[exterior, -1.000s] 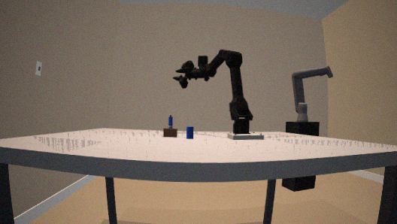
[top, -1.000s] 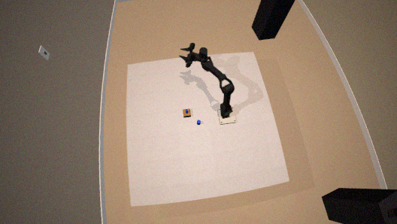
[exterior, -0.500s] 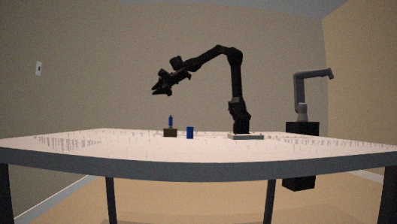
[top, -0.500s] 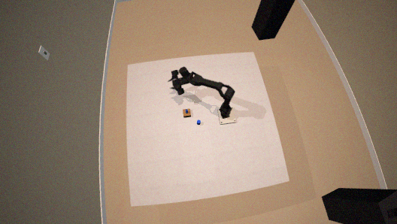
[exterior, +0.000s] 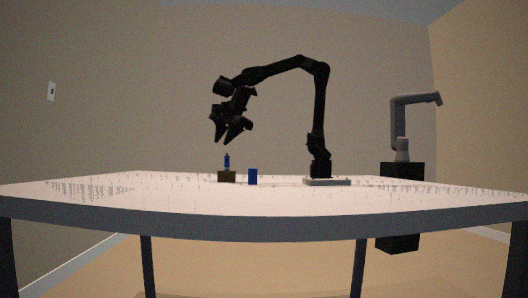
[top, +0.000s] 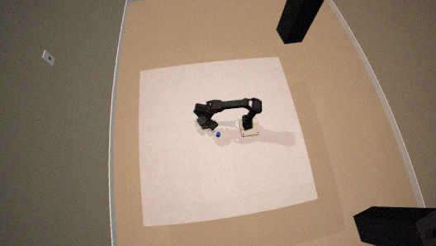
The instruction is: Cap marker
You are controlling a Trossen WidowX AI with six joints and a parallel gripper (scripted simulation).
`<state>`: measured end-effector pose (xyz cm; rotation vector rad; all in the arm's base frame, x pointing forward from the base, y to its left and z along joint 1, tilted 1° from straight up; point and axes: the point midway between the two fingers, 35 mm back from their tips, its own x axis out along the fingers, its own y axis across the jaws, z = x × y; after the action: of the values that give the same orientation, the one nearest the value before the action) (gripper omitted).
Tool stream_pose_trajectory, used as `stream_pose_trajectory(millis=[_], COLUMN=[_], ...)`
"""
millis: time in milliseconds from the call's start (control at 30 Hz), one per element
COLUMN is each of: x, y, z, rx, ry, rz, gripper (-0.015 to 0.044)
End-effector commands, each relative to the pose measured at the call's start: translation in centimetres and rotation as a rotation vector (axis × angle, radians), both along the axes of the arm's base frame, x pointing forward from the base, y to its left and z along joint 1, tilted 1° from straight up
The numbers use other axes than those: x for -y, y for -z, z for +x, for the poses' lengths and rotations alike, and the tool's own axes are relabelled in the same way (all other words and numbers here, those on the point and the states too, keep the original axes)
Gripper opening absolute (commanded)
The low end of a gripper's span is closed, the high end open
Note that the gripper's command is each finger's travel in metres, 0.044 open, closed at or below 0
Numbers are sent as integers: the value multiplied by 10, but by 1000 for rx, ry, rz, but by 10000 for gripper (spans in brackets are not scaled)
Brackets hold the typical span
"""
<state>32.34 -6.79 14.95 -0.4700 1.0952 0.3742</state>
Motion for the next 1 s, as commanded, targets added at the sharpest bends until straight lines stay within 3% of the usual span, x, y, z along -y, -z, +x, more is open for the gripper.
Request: stream_pose_trajectory(millis=[0,167,967], x=[-47,-74,-79], y=[11,13,69], z=[-48,-92,-87], rx=[-218,-389,-388], ry=[-88,-174,-174], rz=[-25,-81,-81], gripper=[249,249,249])
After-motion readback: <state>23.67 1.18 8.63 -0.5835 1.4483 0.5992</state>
